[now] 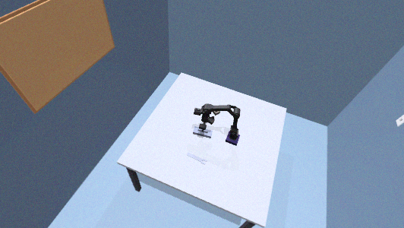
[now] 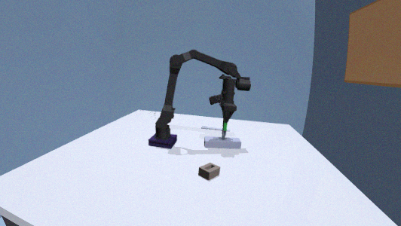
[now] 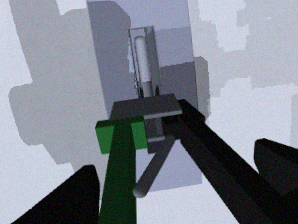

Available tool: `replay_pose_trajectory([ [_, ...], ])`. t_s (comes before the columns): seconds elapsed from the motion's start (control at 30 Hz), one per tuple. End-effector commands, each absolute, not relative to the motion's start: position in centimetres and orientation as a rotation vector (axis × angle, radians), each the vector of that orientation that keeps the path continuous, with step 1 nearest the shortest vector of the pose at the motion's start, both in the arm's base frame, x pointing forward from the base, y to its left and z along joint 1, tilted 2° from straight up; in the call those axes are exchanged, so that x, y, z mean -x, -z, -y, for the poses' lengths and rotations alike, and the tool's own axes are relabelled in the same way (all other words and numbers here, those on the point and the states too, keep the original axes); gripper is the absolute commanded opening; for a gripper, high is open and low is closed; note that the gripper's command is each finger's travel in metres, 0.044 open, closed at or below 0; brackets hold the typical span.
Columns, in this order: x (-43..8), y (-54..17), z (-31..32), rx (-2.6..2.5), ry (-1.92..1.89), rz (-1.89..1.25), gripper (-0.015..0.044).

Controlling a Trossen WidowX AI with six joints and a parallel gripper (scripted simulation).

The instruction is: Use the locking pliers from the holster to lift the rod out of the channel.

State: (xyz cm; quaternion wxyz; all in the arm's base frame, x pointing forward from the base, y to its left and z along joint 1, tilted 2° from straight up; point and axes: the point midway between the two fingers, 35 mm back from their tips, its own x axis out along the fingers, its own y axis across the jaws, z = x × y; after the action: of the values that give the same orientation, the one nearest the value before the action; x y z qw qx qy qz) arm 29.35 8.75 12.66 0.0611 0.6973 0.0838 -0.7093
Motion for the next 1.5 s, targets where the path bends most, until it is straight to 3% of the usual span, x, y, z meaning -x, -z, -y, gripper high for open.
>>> replay_pose_trajectory([
  [0.0,-29.44,-13.08,-8.77,-2.115,2.139,-0.252,0.0319],
  [1.47,-29.49,-13.70,-8.69,-2.121,2.132,-0.250,0.0319],
])
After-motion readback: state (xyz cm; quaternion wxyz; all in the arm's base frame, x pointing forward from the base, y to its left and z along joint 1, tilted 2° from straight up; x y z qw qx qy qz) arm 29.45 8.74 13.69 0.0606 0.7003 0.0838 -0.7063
